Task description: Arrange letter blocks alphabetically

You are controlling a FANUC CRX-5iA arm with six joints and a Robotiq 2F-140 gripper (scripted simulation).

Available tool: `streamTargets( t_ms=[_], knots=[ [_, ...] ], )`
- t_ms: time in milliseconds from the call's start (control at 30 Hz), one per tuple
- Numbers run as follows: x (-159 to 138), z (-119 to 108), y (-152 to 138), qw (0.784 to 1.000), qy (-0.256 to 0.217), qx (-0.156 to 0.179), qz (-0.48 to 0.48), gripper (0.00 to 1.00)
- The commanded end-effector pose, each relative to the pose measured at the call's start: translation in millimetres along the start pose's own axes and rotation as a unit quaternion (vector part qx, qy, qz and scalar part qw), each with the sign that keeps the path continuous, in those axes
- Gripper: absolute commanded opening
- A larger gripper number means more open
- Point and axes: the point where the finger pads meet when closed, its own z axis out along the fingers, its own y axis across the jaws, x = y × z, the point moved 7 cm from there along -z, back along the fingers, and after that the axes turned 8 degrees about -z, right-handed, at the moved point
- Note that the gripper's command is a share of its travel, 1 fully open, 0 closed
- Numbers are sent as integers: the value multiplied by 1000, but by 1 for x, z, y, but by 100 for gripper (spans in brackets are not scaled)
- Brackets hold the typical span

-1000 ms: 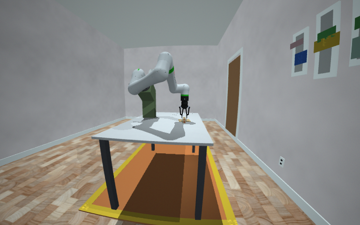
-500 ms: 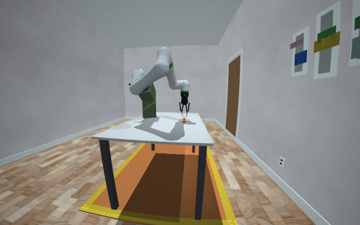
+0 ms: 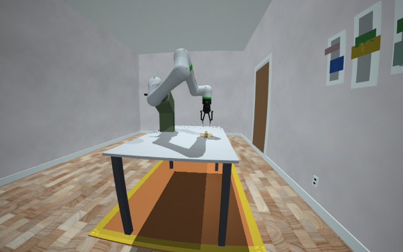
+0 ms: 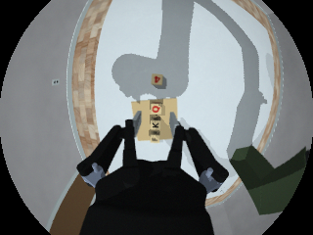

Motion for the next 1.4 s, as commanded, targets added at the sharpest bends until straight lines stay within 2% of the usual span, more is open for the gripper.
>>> streamTargets(
  t_ms=[0, 767, 1033, 1100, 1367],
  knots=[
    [0, -1, 0, 1000, 0, 0, 0, 100],
    [0, -3, 0, 1000, 0, 0, 0, 100],
    [0, -27, 0, 1000, 0, 0, 0, 100],
    [0, -27, 0, 1000, 0, 0, 0, 100],
    [0, -61, 0, 1000, 0, 0, 0, 100]
  ],
)
